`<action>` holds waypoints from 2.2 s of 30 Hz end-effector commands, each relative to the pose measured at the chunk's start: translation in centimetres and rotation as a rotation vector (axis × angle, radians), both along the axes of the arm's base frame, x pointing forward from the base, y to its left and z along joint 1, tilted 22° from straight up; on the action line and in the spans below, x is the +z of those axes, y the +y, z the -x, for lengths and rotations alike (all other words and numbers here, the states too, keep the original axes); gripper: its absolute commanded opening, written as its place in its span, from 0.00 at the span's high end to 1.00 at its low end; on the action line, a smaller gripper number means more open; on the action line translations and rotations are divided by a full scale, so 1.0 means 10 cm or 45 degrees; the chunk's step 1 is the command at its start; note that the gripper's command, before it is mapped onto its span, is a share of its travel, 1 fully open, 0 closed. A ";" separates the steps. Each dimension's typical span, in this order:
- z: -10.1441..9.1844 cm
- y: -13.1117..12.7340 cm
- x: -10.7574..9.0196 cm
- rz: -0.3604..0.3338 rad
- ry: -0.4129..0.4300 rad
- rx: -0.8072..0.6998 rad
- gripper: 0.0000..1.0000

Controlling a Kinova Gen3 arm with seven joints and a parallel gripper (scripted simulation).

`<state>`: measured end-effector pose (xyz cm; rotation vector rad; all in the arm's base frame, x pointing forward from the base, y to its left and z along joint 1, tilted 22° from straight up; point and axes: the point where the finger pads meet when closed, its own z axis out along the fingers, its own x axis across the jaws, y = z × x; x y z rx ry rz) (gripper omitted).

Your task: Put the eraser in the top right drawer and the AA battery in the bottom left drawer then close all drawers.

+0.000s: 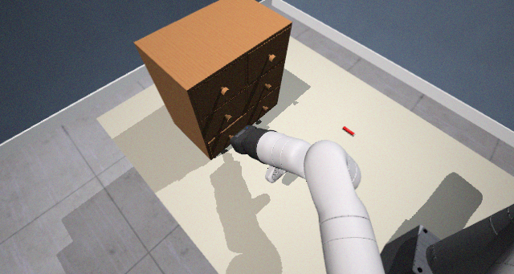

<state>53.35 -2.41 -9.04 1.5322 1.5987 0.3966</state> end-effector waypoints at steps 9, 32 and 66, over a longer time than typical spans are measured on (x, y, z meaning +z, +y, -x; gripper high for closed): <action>-0.01 0.00 0.01 0.004 0.002 -0.002 1.00; 0.49 0.06 -0.01 0.002 0.003 -0.002 1.00; 0.97 0.38 0.62 0.000 0.005 -0.002 1.00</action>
